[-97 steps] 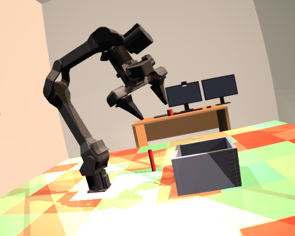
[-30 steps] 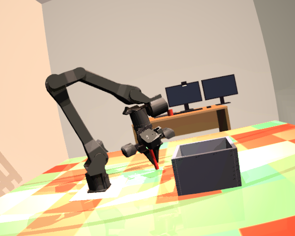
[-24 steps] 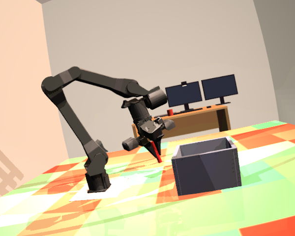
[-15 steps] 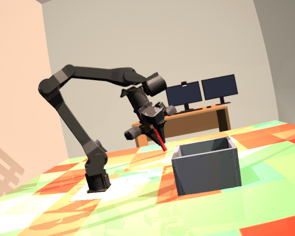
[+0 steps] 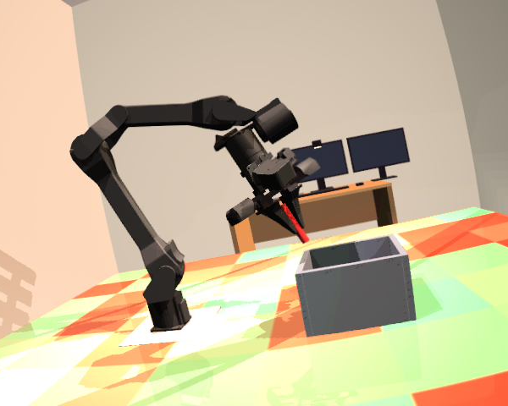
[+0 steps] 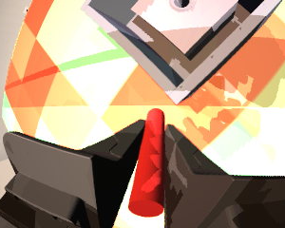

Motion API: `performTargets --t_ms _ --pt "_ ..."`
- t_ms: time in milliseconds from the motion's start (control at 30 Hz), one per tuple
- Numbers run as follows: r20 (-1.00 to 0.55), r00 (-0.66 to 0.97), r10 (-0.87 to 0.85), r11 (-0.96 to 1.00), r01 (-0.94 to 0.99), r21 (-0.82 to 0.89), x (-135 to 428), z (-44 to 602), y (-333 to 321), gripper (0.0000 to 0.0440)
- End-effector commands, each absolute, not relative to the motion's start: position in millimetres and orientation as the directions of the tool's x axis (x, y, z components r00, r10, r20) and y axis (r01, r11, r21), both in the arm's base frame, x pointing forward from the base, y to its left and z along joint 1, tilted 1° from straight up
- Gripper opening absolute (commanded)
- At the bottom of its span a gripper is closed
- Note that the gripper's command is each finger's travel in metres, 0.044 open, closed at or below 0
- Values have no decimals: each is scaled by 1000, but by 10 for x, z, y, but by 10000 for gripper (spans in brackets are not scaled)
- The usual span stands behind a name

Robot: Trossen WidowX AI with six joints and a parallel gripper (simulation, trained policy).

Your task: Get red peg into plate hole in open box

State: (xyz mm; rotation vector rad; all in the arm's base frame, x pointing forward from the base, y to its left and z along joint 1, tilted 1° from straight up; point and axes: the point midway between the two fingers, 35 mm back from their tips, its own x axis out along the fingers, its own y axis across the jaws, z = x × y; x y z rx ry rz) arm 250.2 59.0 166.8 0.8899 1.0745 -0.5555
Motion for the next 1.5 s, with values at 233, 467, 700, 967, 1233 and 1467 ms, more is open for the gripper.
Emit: performTargets --t_ms 233,467,700,967,1233,1467 --pt "-906 422 -36 512 786 346 2778 1692 281 0" --pt "-901 428 -68 483 805 346 2938 1652 80 0" --pt "-902 423 -89 456 822 340 3084 1582 -100 3" --pt "-913 398 -86 440 838 324 3208 1467 -231 12" --pt "-932 355 -79 440 851 287 3294 1276 -299 13" --pt "-947 309 -84 463 854 238 3353 1112 -353 98"
